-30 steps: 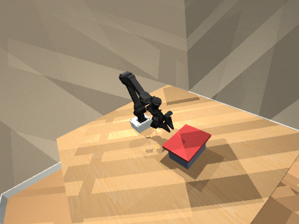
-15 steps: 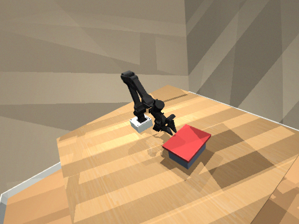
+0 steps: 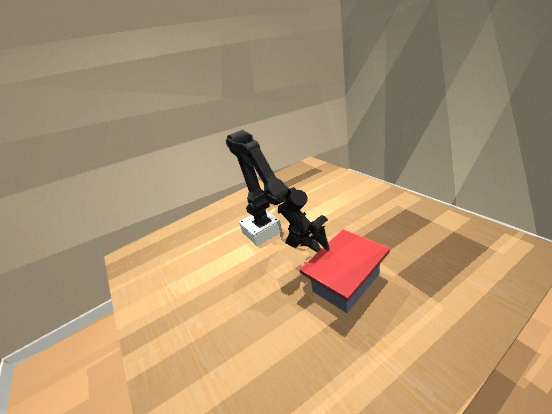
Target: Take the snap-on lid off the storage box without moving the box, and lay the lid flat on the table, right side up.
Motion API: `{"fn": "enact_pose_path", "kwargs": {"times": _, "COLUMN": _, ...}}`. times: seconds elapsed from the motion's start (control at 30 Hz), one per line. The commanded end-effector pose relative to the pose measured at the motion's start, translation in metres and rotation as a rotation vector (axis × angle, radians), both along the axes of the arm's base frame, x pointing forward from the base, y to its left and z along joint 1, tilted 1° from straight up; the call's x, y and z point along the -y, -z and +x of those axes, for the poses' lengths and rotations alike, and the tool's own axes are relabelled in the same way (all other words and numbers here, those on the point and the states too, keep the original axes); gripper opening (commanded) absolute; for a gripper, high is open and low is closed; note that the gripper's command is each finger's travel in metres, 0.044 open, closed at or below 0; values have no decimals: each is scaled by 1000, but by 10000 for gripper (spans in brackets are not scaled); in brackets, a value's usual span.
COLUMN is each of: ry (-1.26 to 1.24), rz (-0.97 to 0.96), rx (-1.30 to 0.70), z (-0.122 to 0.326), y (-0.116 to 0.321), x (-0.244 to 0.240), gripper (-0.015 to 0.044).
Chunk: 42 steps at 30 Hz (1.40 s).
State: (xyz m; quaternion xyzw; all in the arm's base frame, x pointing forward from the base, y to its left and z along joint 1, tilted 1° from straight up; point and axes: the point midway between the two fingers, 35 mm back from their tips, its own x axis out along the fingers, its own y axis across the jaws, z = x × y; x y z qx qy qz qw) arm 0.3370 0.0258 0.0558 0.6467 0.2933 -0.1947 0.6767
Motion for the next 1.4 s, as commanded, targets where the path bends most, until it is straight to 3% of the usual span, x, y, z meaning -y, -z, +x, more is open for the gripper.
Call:
{"fn": "enact_pose_path", "kwargs": {"times": 0.0, "ry": 4, "rz": 0, "rx": 9, "z": 3, "y": -2, "x": 0, "gripper": 195}}
{"fn": "enact_pose_path", "kwargs": {"times": 0.47, "ry": 4, "rz": 0, "rx": 9, "z": 3, "y": -2, "x": 0, "gripper": 102}}
{"fn": "enact_pose_path", "kwargs": {"times": 0.6, "ry": 4, "rz": 0, "rx": 9, "z": 3, "y": -2, "x": 0, "gripper": 0}}
{"fn": "enact_pose_path", "kwargs": {"times": 1.37, "ry": 0, "rz": 1, "rx": 10, "z": 2, "y": -7, "x": 0, "gripper": 0}}
